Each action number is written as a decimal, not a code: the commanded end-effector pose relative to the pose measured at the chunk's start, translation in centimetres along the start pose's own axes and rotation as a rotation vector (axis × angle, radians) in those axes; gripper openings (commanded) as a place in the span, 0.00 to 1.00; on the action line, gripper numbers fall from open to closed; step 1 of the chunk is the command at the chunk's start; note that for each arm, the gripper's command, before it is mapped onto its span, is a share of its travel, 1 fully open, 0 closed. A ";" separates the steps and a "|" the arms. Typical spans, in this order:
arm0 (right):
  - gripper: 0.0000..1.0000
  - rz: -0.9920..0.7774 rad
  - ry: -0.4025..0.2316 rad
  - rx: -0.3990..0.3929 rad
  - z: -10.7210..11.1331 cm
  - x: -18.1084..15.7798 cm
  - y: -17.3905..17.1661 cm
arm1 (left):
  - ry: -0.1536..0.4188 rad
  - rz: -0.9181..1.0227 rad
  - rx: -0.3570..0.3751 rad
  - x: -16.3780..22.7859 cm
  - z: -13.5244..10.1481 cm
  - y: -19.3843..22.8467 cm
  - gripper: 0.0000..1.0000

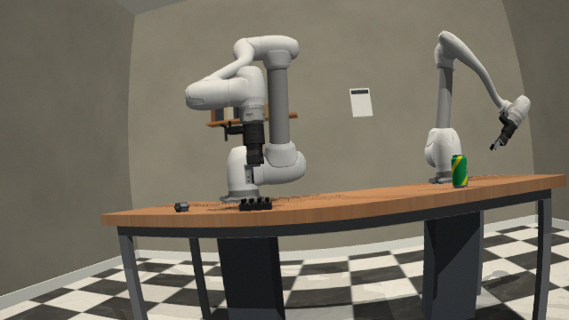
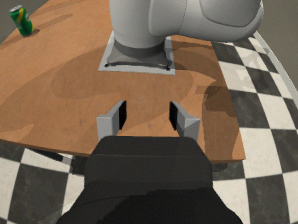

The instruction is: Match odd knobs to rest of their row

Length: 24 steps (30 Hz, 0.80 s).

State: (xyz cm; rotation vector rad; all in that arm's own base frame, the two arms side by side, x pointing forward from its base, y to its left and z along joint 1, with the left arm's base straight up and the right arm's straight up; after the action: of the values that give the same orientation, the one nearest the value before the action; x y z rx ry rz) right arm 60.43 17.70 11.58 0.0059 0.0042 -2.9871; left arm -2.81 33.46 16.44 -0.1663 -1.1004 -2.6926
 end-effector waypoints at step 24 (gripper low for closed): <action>0.46 -0.003 -0.005 0.006 -1.0 0.1 0.0 | 0.004 -0.005 0.008 0.0 -0.2 0.4 1.00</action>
State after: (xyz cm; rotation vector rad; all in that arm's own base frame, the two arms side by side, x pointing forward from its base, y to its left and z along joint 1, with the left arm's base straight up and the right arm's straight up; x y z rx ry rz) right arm 60.41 17.70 11.24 -0.0012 0.0028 -2.9873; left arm -2.81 33.46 16.44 -0.1663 -1.1004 -2.6926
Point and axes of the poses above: on each arm, the point where the finger pads meet when closed, its own z axis back along the fingers, its own x axis across the jaws, y = z × x, the point moved 1 cm from there along z, back along the fingers, and after that the axes turned 12 degrees about z, right-handed, at the moved point
